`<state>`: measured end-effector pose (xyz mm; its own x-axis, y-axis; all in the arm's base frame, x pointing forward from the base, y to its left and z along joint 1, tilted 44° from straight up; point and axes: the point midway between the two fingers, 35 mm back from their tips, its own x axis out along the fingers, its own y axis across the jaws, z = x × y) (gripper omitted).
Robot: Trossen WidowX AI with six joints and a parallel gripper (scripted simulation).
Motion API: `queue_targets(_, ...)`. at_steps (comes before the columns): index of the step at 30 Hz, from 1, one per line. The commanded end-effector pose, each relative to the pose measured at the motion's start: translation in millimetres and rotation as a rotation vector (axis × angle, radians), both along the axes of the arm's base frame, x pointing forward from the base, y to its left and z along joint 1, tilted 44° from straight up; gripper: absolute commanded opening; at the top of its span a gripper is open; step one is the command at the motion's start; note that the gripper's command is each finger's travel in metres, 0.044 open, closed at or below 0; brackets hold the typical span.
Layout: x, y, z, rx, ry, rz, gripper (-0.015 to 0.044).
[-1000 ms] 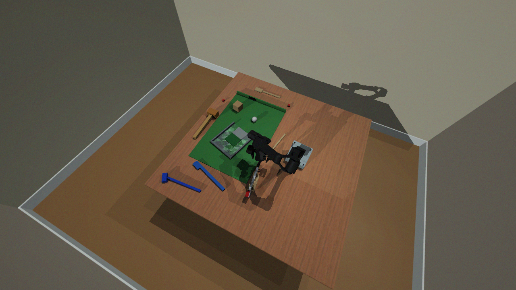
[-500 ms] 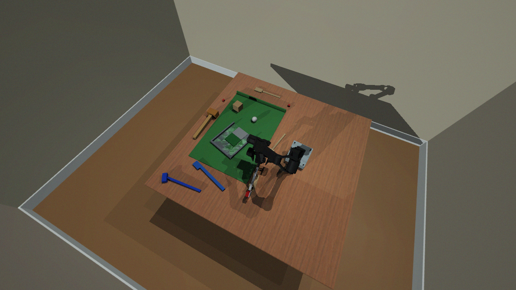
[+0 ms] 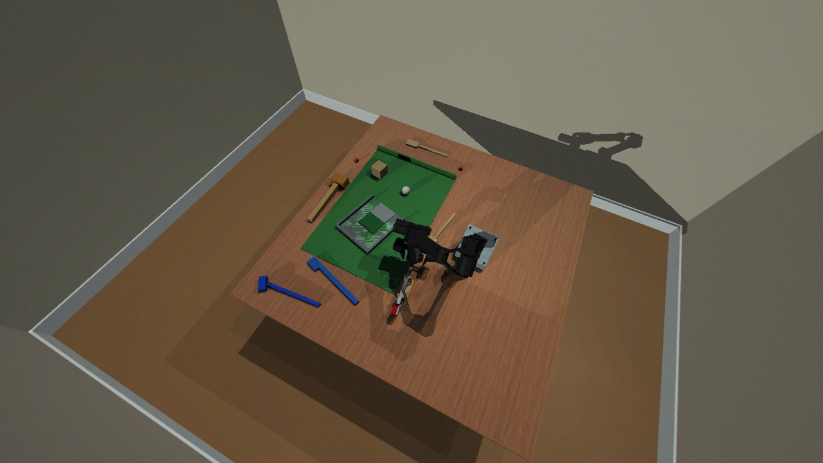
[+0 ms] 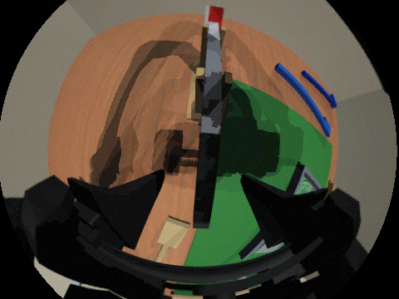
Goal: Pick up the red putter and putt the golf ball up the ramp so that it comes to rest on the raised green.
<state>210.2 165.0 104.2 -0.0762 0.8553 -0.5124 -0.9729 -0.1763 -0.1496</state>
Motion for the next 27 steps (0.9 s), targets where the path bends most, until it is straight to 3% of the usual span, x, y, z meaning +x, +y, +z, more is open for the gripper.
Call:
queue_targets(1, -2.6, 4.0, -4.9, 0.0, 0.009, 0.002, 0.044)
queue_targets(3, -2.6, 4.2, -5.1, 0.0, 0.009, 0.002, 0.044)
queue_targets(18, -0.6, 2.4, -2.2, 0.001, 0.001, 0.001, 0.0046)
queue_targets(27, -0.1, 0.8, -1.1, -0.001, 0.001, 0.001, 0.0)
